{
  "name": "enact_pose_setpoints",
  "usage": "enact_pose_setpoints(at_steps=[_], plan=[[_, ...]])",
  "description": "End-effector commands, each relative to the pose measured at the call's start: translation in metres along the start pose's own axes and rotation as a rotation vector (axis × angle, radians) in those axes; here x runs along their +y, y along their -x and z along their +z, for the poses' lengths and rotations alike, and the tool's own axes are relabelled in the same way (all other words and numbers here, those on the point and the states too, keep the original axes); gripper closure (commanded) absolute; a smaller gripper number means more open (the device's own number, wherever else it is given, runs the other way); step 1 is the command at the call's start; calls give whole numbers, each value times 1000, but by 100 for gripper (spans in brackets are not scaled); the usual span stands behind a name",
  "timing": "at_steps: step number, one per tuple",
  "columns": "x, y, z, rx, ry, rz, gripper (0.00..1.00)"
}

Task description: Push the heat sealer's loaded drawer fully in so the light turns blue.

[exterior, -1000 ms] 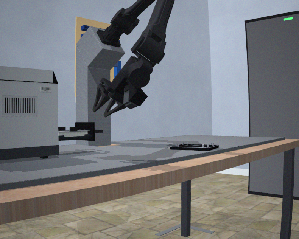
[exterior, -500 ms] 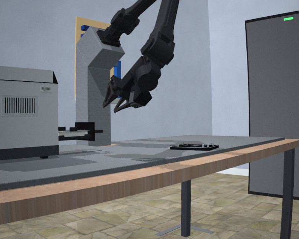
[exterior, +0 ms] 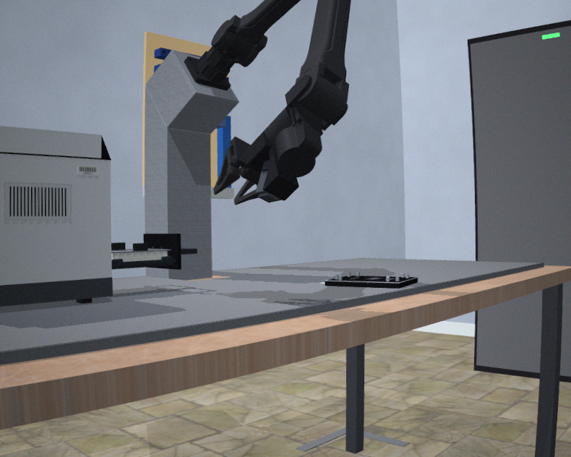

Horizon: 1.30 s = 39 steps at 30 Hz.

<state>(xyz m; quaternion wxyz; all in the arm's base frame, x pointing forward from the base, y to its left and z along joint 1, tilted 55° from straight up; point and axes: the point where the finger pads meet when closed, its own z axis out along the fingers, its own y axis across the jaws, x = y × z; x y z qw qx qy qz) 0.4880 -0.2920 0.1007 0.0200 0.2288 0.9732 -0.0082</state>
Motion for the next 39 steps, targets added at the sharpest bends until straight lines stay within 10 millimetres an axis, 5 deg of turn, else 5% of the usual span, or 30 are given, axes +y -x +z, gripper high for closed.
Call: enact_pose_setpoints(at_steps=[1, 6, 14, 16, 19, 23, 31, 32, 34, 38, 39], plan=[[13, -6, 3, 59, 9, 48, 55], [24, -21, -15, 9, 7, 48, 55], [6, -28, 0, -108, 40, 6, 55], [24, -32, 19, -100, 49, -33, 55], [7, -36, 19, -210, 68, -41, 55], [8, -44, 47, -230, 84, -60, 55], [22, -51, 58, -383, 124, -146, 55], [14, -57, 73, -389, 132, -141, 55], [9, -59, 73, -462, 144, -160, 55], [11, -71, 103, -476, 164, -176, 55], [24, -72, 107, -474, 171, -201, 55]])
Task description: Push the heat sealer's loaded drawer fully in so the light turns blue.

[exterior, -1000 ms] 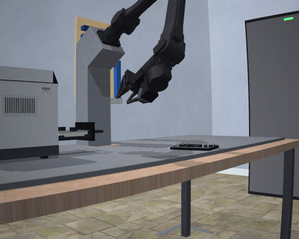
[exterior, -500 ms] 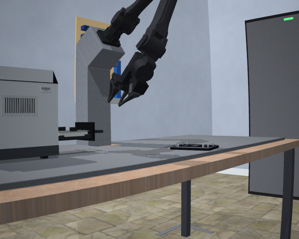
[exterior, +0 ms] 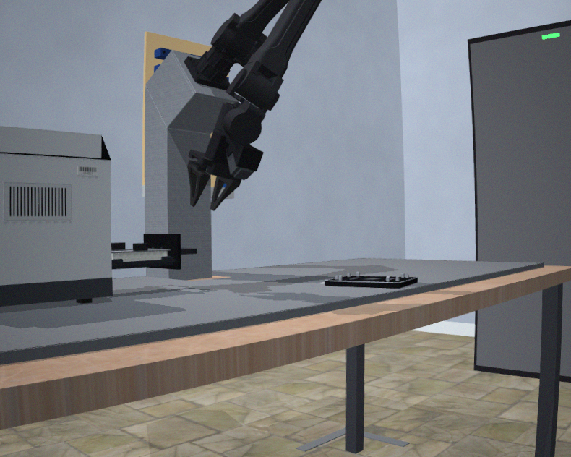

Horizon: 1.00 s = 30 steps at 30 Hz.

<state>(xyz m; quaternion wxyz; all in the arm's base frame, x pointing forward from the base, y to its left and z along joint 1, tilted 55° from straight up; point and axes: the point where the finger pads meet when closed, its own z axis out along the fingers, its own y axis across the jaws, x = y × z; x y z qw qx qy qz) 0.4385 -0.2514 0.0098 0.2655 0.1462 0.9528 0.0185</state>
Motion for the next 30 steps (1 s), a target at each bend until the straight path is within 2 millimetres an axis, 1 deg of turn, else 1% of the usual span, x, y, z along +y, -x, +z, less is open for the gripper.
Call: enact_pose_setpoints(at_steps=[1, 2, 5, 7, 9, 10, 11, 14, 16, 17, 18, 21, 23, 24, 26, 27, 28, 30], plan=[[0, -18, 16, -27, 17, -50, 55], [-5, -22, 18, -57, 21, -54, 55], [-4, -33, 25, -128, 46, -87, 55], [-3, -40, 30, -127, 47, -88, 55], [-3, -40, 30, -127, 47, -88, 55], [11, -41, 36, -152, 75, -126, 55], [-3, -47, 35, -184, 66, -112, 55], [-3, -57, 42, -256, 91, -144, 55], [-3, -64, 46, -255, 91, -144, 55], [4, -65, 49, -253, 100, -155, 55], [-2, -69, 50, -284, 101, -157, 55], [-1, -79, 57, -370, 130, -195, 55], [-1, -86, 61, -385, 136, -201, 55], [3, -88, 64, -383, 142, -207, 55], [3, -88, 64, -383, 142, -207, 55], [7, -68, 68, -409, 146, -240, 55], [7, -68, 68, -409, 145, -240, 55], [6, -56, 59, -435, 134, -253, 55]])
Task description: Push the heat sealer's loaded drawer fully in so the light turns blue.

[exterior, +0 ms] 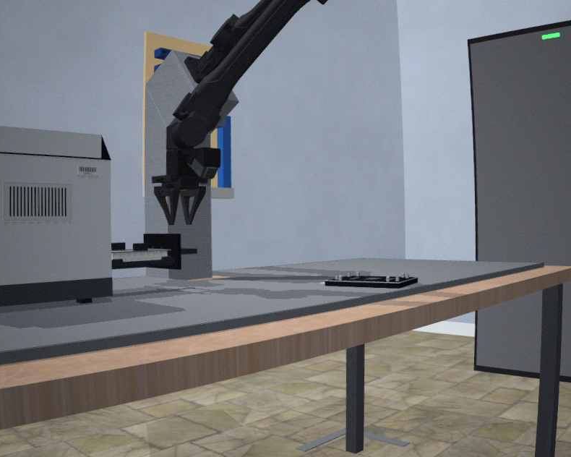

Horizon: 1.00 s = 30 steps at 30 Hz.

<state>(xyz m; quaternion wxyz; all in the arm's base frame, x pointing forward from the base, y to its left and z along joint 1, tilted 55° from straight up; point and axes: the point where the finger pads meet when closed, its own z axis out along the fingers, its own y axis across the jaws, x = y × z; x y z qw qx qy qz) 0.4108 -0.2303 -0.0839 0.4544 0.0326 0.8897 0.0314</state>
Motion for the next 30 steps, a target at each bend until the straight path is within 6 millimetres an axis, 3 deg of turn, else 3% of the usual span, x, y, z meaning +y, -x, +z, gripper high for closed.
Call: enact_pose_setpoints(at_steps=[1, 3, 4, 9, 11, 30], plan=[[-5, 20, -1, -43, -12, -51, 55], [-8, 10, -1, -25, -14, -32, 55], [0, 2, -3, -8, -3, -12, 55], [0, 2, -3, -8, -3, -12, 55], [2, 6, 9, -16, 3, -40, 55], [2, 6, 34, -15, 3, -18, 55]])
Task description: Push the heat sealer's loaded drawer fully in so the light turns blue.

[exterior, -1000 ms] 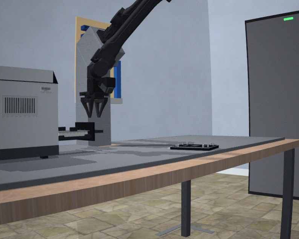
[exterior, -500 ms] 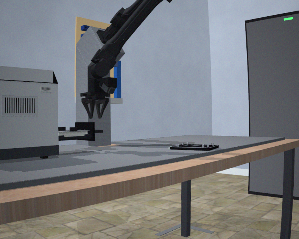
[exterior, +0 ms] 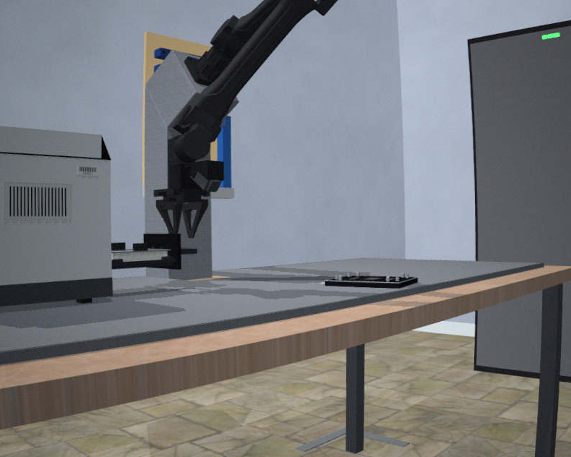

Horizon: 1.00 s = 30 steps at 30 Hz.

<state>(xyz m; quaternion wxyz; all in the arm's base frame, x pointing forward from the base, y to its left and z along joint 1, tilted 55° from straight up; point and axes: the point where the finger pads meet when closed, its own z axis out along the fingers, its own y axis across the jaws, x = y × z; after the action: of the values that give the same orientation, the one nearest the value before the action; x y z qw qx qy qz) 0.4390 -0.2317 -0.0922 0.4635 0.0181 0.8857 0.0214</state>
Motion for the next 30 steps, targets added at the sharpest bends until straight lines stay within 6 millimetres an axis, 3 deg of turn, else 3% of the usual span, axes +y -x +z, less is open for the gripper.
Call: enact_pose_setpoints(at_steps=[1, 21, 30], plan=[[-2, -7, 5, 9, -3, 30, 55], [4, -5, 38, 5, 7, 18, 55], [-2, -10, 34, 12, -2, 33, 55]])
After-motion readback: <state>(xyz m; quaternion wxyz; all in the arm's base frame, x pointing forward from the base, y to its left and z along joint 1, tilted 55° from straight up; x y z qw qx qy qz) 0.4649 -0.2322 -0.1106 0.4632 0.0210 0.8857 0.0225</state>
